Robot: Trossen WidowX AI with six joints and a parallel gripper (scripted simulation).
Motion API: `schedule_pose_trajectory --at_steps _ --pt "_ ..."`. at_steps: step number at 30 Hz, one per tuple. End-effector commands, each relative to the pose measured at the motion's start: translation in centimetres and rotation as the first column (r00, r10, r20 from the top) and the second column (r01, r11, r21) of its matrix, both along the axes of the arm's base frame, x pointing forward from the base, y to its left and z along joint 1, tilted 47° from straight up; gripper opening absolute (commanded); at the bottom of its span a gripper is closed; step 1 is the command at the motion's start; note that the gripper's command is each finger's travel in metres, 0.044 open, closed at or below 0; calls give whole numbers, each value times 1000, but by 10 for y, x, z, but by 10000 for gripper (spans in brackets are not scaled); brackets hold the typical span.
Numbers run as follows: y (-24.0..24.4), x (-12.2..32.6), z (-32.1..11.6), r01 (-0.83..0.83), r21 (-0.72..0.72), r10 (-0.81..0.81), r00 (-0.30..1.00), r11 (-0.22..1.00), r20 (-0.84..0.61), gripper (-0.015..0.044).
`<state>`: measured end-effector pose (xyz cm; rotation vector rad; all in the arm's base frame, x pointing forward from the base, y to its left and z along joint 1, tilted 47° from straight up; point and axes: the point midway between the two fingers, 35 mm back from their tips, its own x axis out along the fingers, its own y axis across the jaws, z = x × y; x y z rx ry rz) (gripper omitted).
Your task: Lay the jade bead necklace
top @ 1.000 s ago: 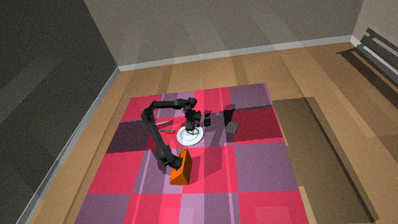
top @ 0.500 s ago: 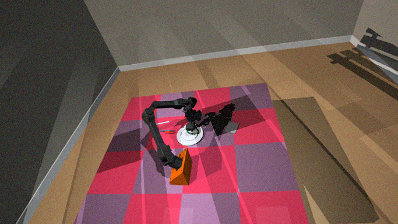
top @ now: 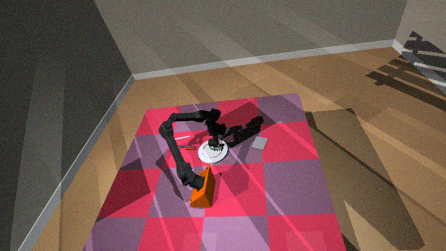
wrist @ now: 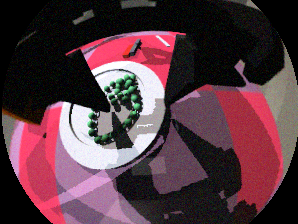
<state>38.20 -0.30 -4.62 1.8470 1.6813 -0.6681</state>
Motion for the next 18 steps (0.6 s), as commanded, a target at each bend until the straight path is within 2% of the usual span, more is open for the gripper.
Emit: schedule_pose_trajectory --at_steps 1,18 --pt "0 0 0 0 0 0 1000 1000 1 440" --pt "-3 0 3 3 1 -3 1000 1000 4 440"
